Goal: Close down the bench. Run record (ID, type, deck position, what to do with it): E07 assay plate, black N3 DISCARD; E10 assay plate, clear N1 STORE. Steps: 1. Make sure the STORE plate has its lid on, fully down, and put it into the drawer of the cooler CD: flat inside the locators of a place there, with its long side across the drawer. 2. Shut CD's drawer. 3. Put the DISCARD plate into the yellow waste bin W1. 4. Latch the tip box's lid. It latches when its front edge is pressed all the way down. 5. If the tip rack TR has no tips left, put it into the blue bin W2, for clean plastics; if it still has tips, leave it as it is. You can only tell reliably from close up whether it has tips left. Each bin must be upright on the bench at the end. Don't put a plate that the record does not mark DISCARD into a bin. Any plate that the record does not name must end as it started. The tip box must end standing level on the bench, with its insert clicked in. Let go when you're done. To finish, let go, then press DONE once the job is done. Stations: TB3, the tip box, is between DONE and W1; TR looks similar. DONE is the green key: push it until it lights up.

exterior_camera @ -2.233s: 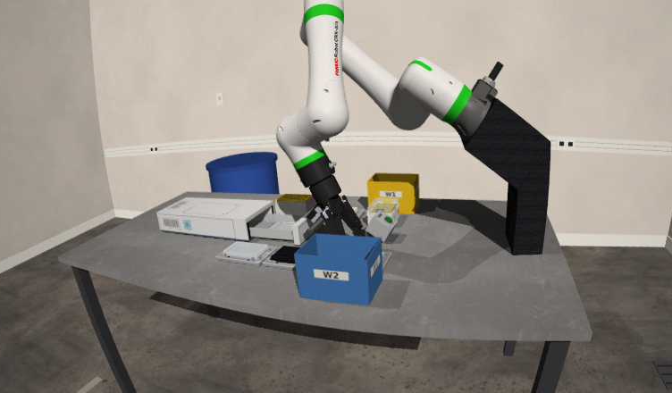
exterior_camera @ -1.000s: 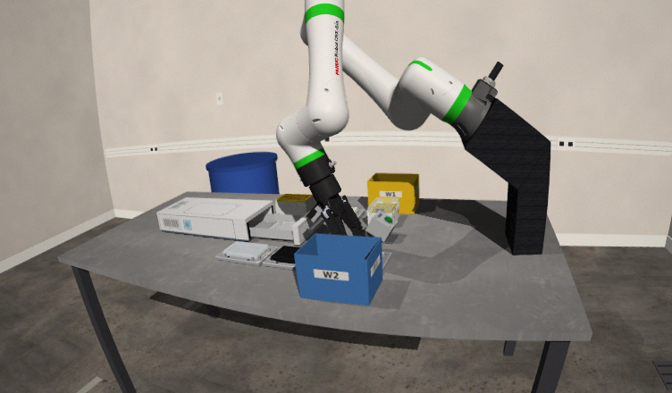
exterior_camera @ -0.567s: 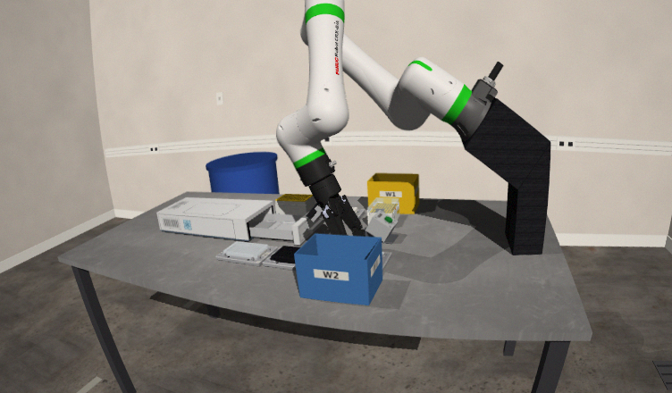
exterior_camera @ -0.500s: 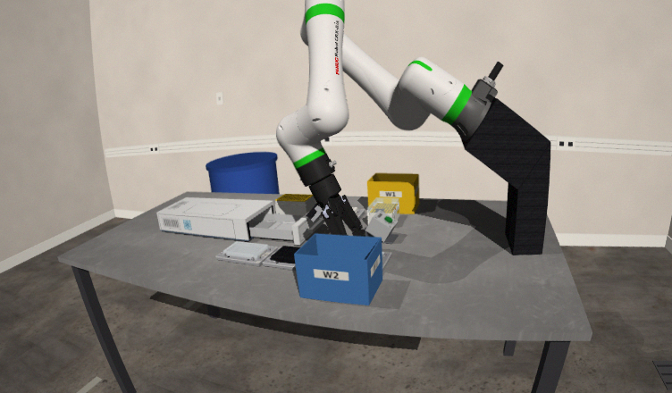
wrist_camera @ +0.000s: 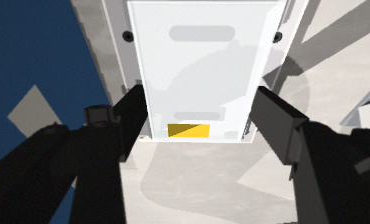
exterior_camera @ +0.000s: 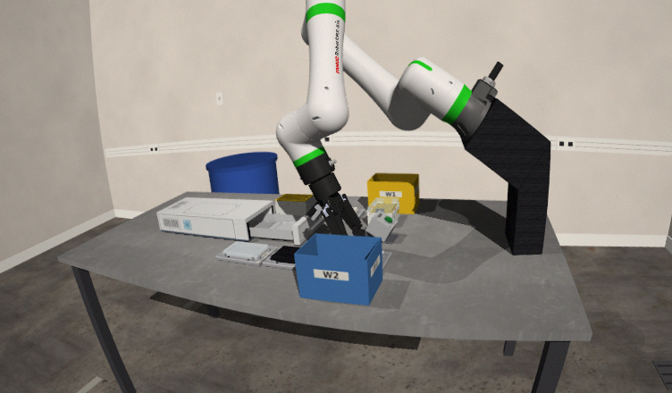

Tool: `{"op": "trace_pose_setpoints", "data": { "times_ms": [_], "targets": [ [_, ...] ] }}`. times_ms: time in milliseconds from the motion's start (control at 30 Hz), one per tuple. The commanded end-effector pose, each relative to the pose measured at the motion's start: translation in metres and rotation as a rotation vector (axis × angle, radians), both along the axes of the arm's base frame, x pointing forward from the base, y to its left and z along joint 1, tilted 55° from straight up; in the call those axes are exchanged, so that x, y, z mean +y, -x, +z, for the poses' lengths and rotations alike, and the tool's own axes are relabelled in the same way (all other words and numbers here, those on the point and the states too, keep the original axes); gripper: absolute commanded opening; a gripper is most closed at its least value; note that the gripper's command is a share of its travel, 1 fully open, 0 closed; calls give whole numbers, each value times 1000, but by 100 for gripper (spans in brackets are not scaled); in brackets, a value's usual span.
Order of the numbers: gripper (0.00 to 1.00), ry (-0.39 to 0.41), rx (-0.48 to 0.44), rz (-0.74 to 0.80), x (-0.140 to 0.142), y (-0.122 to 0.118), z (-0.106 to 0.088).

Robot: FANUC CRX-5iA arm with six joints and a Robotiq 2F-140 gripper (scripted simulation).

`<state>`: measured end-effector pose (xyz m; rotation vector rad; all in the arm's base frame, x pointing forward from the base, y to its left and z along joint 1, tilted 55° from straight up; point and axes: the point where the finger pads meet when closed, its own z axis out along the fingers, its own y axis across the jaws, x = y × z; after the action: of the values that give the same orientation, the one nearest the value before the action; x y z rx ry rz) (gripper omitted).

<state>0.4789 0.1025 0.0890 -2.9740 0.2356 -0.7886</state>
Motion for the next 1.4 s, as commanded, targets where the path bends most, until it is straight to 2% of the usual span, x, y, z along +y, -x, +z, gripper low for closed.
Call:
{"op": "trace_pose_setpoints", "data": {
  "times_ms": [0,400,1367],
  "targets": [
    [10,0,-1,0,0,1,1],
    [10,0,-1,0,0,3,3],
    [10,0,-1,0,2,33,24]
  ]
}}
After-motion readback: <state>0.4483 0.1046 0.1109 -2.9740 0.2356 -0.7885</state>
